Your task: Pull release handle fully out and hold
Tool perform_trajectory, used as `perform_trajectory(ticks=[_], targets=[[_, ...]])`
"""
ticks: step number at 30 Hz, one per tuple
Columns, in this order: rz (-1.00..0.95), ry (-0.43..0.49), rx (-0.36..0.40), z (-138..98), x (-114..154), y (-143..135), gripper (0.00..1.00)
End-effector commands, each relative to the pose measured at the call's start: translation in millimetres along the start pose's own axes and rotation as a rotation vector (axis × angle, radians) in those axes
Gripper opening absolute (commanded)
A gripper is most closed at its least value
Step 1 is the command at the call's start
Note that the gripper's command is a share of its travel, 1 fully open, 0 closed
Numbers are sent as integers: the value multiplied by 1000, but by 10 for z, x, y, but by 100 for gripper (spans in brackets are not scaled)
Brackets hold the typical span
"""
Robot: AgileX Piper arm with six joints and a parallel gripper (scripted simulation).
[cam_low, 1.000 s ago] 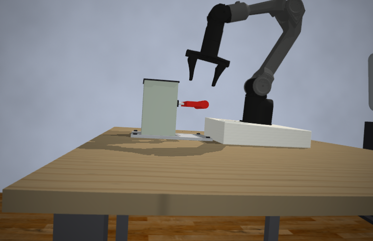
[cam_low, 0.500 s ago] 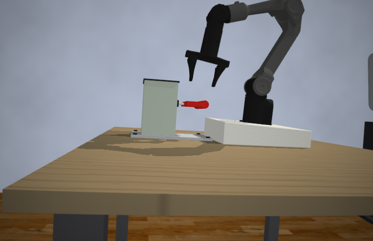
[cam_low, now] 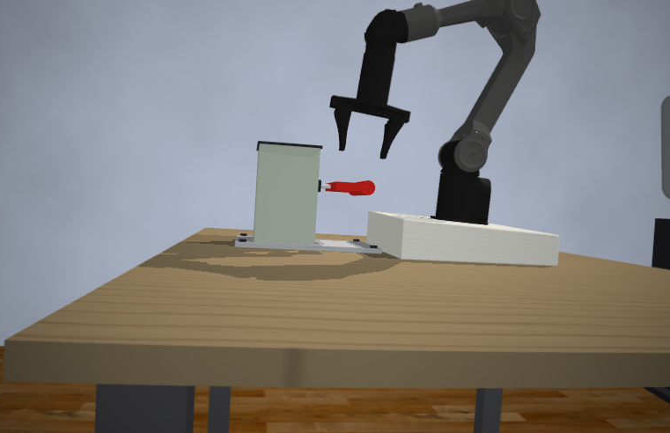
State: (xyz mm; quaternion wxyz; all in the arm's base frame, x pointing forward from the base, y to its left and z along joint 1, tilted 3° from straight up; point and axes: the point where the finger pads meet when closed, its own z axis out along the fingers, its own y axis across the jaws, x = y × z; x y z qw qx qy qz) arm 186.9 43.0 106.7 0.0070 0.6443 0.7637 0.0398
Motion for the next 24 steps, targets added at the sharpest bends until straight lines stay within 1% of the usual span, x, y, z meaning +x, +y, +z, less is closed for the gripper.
perform_trajectory(ticks=[1, 4, 18, 24], targets=[[0, -2, 13, 15, 1, 6, 100], [0, -2, 18, 22, 0, 5, 100], [0, -7, 88, 123, 0, -7, 100], [0, -8, 101, 142, -1, -8, 100]])
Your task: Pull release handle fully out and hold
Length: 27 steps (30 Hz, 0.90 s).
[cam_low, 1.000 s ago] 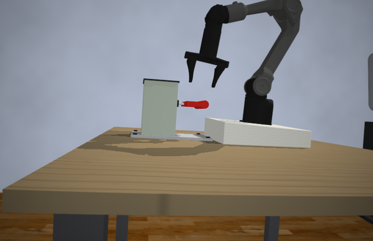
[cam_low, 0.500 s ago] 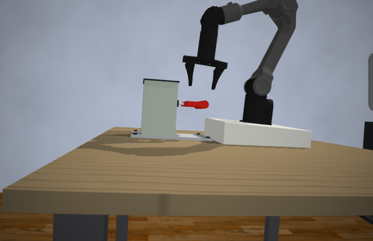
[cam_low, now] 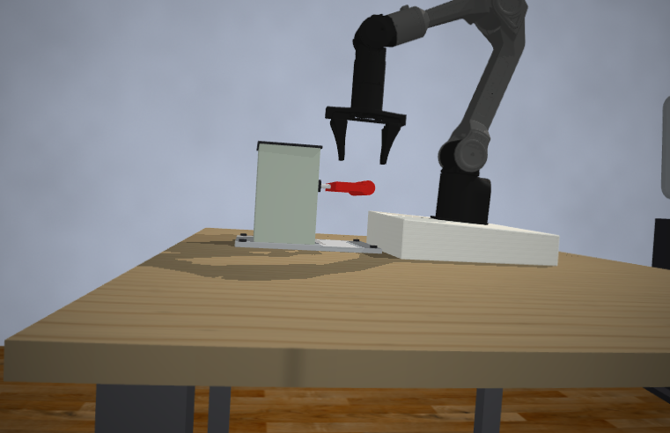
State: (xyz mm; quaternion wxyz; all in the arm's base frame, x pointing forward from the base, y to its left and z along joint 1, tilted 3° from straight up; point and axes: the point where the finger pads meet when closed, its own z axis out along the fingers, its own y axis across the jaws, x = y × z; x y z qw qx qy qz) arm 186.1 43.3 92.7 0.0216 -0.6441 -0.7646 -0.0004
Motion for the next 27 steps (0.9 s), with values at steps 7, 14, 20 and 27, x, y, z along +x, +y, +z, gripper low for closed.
perform_trajectory(ticks=[7, 14, 20, 27], targets=[[0, -2, 17, 21, 1, 7, 100], [0, -2, 18, 22, 1, 7, 100], [0, -2, 18, 22, 1, 7, 0], [0, -2, 18, 22, 1, 7, 0]])
